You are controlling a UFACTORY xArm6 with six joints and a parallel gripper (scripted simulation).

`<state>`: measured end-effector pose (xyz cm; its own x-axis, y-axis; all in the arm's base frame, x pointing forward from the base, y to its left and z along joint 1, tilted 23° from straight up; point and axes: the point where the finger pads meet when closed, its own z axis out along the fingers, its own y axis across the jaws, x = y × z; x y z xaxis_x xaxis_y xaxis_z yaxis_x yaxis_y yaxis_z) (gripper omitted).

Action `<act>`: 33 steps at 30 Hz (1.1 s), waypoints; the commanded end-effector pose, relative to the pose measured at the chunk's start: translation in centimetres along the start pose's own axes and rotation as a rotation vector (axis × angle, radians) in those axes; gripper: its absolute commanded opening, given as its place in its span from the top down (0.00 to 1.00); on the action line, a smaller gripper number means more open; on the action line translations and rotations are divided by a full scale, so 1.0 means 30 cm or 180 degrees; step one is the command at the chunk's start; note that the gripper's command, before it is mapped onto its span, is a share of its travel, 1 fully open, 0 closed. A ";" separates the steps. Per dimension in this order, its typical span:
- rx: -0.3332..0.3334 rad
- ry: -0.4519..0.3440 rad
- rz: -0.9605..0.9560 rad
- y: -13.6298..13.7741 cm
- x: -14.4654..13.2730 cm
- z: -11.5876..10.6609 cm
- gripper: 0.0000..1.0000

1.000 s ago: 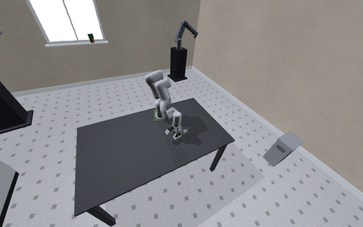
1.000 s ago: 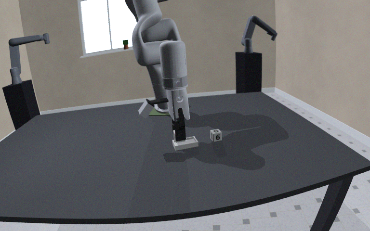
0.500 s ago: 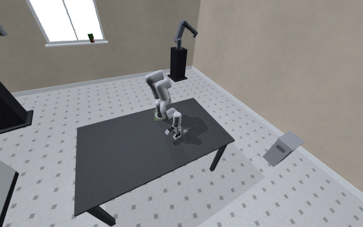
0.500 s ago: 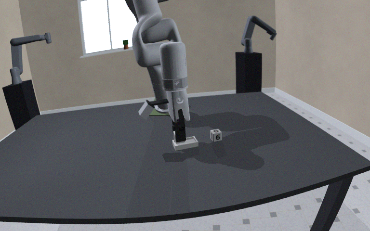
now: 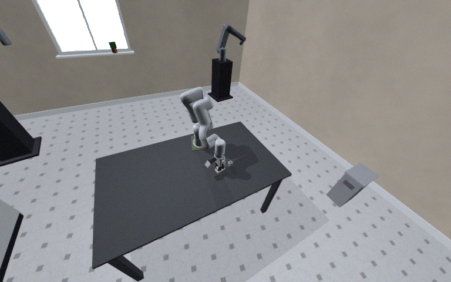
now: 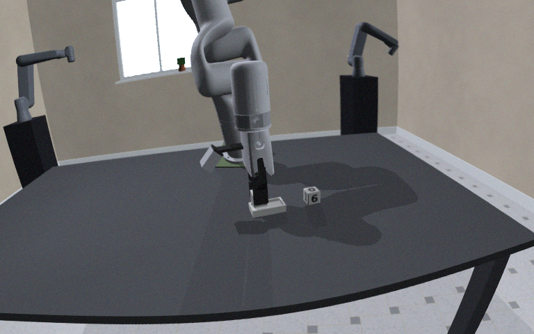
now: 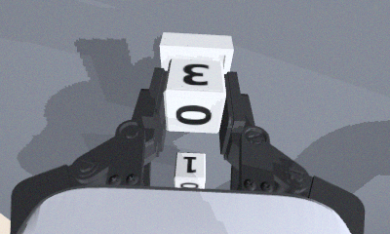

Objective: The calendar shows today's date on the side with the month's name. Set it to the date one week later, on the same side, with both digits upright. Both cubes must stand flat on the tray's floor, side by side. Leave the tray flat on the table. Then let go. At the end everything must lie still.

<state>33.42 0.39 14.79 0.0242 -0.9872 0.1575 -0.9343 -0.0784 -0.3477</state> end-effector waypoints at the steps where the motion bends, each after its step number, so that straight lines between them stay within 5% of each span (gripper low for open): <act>1: 0.0010 0.0000 0.0001 -0.004 0.000 -0.003 0.71; 33: 0.0010 0.0000 0.0001 -0.004 0.000 0.029 0.71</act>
<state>33.71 0.28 14.04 0.0242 -0.9872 0.1575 -0.9343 -0.0784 -0.3478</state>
